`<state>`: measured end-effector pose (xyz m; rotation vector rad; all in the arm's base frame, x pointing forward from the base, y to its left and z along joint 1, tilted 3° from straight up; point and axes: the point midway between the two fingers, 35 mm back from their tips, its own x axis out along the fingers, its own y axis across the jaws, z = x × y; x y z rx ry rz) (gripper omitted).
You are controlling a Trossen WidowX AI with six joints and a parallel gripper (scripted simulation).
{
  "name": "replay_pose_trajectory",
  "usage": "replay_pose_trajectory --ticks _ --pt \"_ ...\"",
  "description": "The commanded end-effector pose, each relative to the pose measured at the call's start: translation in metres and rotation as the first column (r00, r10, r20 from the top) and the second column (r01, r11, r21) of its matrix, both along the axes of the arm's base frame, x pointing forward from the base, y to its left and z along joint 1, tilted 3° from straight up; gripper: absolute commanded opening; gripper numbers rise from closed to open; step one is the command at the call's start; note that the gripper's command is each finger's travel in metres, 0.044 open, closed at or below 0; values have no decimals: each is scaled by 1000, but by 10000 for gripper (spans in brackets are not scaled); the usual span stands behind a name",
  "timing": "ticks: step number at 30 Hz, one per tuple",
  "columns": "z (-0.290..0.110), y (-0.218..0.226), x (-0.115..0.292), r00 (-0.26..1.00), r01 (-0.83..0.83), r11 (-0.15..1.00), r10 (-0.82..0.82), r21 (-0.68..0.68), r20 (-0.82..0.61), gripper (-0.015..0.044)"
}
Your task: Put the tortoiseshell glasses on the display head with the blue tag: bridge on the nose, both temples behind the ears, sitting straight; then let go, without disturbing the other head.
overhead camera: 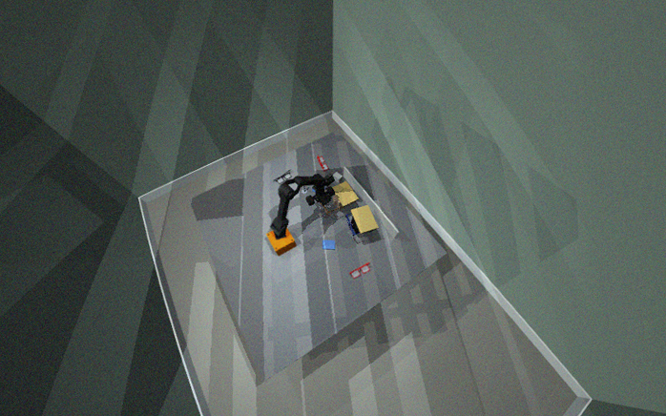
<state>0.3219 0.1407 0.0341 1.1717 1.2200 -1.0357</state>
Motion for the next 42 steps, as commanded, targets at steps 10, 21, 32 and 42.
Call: replay_pose_trajectory --ticks 10,21,32,42 --pt "3 2 18 1000 -2 1000 2 1 2 0" --pt "4 4 33 1000 -2 1000 2 1 4 0" --pt "6 6 48 1000 -2 1000 2 1 5 0" --pt "6 8 61 1000 -2 1000 2 1 6 0"
